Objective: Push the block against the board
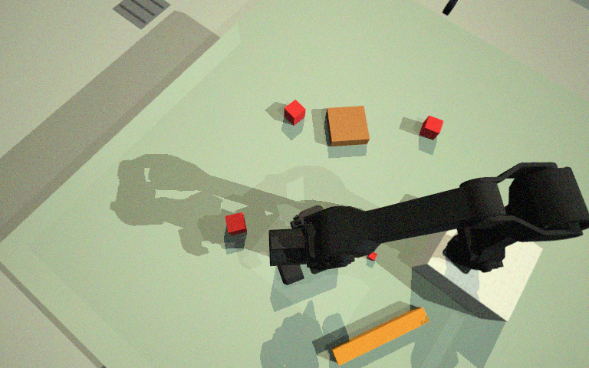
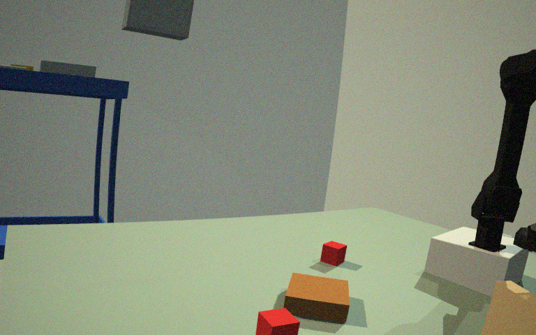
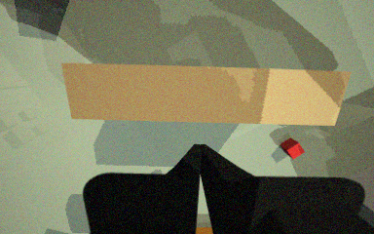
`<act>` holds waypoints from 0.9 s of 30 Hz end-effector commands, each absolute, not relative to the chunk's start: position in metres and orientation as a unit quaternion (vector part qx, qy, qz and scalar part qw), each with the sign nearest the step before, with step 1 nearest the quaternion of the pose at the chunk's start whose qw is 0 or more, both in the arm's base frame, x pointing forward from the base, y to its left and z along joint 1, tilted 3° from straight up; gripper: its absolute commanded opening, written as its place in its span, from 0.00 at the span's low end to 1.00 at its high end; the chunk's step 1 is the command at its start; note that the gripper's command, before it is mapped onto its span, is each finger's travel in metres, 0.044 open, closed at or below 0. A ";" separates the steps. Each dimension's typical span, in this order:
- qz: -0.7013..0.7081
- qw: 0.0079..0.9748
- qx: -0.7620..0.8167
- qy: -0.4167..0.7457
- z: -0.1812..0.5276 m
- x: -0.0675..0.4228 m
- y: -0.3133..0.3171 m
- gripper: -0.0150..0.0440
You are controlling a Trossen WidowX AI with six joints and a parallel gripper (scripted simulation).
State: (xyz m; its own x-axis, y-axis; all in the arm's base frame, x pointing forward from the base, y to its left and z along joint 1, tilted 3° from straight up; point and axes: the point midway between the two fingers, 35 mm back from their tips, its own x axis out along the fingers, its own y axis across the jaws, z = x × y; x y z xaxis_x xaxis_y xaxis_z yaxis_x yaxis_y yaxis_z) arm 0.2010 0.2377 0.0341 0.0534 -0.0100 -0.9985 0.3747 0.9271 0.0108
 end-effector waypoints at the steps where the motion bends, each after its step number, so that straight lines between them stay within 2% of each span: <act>1: -0.135 0.715 0.133 0.673 0.033 0.204 0.237 0.25; 27: -0.135 0.715 0.133 0.673 0.035 0.223 0.231 0.25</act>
